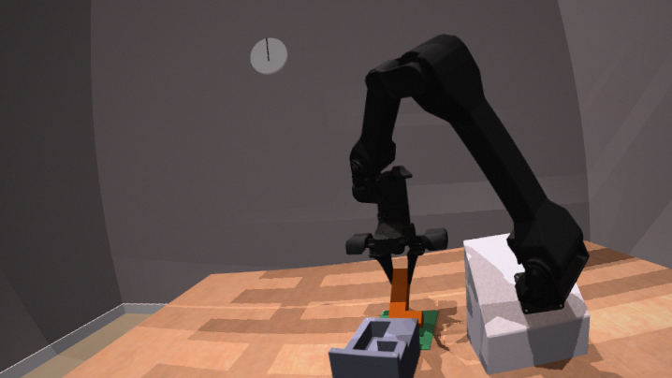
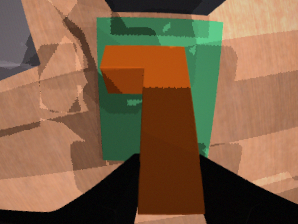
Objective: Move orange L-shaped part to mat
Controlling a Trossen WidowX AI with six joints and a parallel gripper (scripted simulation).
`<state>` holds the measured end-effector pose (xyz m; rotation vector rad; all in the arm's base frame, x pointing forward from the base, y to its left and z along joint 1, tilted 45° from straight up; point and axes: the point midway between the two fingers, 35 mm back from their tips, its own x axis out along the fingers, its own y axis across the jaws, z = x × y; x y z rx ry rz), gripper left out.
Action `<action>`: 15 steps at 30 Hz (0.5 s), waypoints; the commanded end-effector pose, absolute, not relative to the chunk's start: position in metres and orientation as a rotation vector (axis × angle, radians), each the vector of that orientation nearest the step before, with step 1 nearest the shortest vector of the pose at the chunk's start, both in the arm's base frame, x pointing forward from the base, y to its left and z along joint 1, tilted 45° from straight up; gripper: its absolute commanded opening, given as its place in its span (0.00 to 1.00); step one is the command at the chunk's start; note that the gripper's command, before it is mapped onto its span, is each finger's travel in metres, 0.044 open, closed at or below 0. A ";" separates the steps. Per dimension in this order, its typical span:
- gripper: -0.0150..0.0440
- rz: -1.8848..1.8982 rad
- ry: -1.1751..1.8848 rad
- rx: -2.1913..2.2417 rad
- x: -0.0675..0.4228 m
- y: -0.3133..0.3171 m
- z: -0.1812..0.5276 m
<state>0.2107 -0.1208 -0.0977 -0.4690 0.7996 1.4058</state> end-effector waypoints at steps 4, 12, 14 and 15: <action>0.25 1.407 0.797 -0.455 0.209 -0.111 -0.105; 0.25 1.407 0.797 -0.455 0.209 -0.111 -0.105; 0.25 1.407 0.797 -0.455 0.209 -0.111 -0.105; 0.25 1.407 0.797 -0.455 0.209 -0.111 -0.105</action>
